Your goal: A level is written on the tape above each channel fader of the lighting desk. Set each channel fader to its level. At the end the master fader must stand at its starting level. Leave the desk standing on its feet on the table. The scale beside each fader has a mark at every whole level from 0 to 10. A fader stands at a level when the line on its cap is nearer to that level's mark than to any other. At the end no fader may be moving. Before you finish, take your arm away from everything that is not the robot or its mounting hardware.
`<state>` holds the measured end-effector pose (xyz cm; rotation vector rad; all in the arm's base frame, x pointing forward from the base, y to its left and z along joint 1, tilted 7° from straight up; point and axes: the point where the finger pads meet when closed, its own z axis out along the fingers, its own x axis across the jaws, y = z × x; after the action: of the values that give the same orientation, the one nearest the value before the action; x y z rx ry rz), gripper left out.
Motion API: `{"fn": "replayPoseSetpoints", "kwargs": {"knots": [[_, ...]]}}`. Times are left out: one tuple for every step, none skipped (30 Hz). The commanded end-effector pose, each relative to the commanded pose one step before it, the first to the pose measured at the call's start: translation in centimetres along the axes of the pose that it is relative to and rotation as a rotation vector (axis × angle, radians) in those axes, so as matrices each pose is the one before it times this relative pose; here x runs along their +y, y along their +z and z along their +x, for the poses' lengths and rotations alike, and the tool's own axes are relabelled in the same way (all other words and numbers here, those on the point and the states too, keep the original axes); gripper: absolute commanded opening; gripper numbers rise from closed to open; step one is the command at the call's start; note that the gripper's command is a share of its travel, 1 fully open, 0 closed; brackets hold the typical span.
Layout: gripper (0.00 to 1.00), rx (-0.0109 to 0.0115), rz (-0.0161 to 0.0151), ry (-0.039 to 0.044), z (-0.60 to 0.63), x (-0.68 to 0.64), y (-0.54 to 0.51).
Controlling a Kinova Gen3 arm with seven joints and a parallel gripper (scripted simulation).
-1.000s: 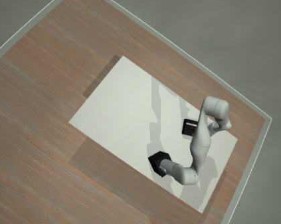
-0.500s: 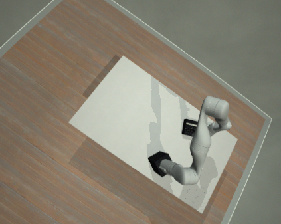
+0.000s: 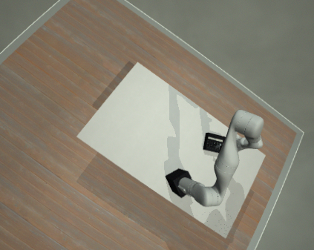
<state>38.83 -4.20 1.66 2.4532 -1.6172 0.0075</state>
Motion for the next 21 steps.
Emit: {"fn": "replayPoseSetpoints", "kwargs": {"knots": [[1.00, -0.02471, 0.13578, 0.11106, -0.006, -1.419, -3.109], [1.00, -0.01188, 0.04056, 0.03907, -0.053, -0.499, -0.895], [1.00, -0.01008, 0.03253, 0.03231, -0.042, -0.403, -0.726], [1.00, -0.00752, 0.02325, 0.02368, -0.031, -0.291, -0.524], [1.00, -0.00463, 0.01391, 0.01441, -0.019, -0.175, -0.315], [1.00, -0.00199, 0.00591, 0.00618, -0.008, -0.075, -0.134], [1.00, -0.00032, 0.00095, 0.00100, -0.001, -0.012, -0.022], [1.00, 0.00000, 0.00000, 0.00000, 0.000, 0.000, 0.000], [1.00, 0.00000, 0.00000, 0.00000, 0.000, 0.000, 0.000], [1.00, 0.00000, 0.00000, 0.00000, 0.000, 0.000, 0.000], [1.00, 0.00000, 0.00000, 0.00000, 0.000, 0.000, 0.000], [1.00, 0.00000, 0.00000, 0.00000, 0.000, 0.000, 0.000], [1.00, 0.00000, 0.00000, 0.00000, 0.000, 0.000, 0.000], [1.00, 0.00000, 0.00000, 0.00000, 0.000, 0.000, 0.000], [1.00, 0.00000, 0.00000, 0.00000, 0.000, 0.000, 0.000], [1.00, 0.00000, 0.00000, 0.00000, 0.000, 0.000, 0.000], [1.00, 0.00000, 0.00000, 0.00000, 0.000, 0.000, 0.000], [1.00, 0.00000, 0.00000, 0.00000, 0.000, 0.000, 0.000], [1.00, 0.00065, -0.00147, -0.00148, 0.017, 0.034, 0.035], [1.00, 0.00392, -0.00891, -0.00893, 0.101, 0.207, 0.209], [1.00, 0.00866, -0.02045, -0.02029, 0.228, 0.476, 0.475]]}}
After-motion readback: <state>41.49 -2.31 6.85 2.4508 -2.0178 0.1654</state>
